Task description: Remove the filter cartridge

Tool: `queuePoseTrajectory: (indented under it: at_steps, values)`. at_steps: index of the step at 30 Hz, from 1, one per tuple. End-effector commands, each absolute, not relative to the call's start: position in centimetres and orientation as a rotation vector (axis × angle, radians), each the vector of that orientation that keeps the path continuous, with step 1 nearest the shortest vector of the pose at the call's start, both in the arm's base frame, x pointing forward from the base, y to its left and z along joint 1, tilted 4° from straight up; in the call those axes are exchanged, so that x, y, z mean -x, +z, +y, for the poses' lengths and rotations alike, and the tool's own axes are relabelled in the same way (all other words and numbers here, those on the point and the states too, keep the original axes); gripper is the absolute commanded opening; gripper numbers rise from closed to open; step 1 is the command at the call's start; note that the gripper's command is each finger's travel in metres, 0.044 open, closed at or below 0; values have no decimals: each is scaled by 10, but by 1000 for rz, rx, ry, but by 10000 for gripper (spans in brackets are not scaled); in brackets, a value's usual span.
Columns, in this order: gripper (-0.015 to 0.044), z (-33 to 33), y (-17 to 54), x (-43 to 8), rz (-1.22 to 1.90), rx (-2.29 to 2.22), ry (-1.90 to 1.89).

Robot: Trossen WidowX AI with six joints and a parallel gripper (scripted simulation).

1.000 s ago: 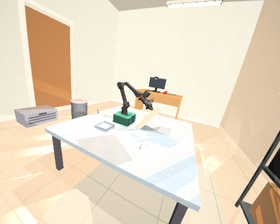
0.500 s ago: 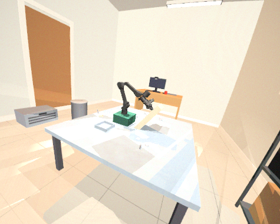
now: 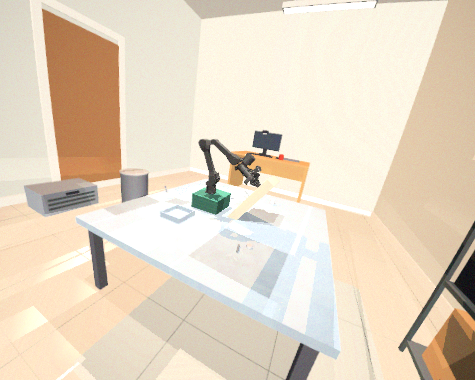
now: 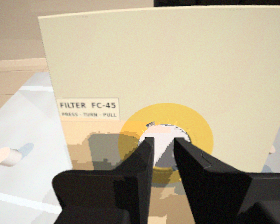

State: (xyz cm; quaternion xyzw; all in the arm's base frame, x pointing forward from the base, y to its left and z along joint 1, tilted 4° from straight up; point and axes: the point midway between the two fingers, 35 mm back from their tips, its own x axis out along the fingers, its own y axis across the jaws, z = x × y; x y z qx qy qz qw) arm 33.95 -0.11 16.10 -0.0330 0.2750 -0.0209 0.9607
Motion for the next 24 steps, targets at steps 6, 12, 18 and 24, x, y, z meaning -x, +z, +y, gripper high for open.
queuePoseTrajectory:
  at_steps: [6,12,18,24]
  values:
    - [0,-1,159,-340,550,-224,-125]
    - [0,-1,160,-340,537,-428,-183]
    - [0,-1,160,-340,520,-631,-241]
    - [0,-1,160,-340,499,-835,-298]
